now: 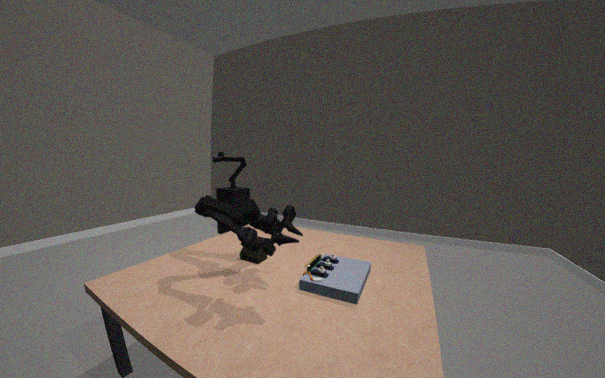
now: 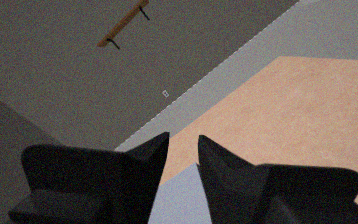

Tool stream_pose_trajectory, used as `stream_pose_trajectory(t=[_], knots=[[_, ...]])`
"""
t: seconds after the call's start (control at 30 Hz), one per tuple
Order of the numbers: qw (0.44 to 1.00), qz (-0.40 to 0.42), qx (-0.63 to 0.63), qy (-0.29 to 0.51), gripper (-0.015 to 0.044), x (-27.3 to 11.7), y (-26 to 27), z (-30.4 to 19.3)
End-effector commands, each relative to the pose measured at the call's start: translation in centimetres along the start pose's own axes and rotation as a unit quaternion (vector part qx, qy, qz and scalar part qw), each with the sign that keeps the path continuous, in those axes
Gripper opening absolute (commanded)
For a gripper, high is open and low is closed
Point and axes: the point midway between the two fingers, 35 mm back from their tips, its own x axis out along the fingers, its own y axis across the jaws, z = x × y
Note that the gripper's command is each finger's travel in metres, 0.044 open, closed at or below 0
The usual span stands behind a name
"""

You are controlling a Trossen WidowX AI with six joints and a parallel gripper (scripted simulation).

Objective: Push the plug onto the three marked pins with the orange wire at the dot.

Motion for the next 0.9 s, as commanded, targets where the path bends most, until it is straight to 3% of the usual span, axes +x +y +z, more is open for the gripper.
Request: stream_pose_trajectory(t=[0.0, 0.43, 0.87], knots=[[0.998, -0.015, -0.018, 0.056, 0.0115, 1.6, 0.0, -1.4], [0.966, -0.059, -0.092, 0.233, 0.0115, 5.0, -0.3, -6.3], [0.894, -0.087, -0.194, 0.394, 0.0115, 6.7, -0.5, -10.9]])
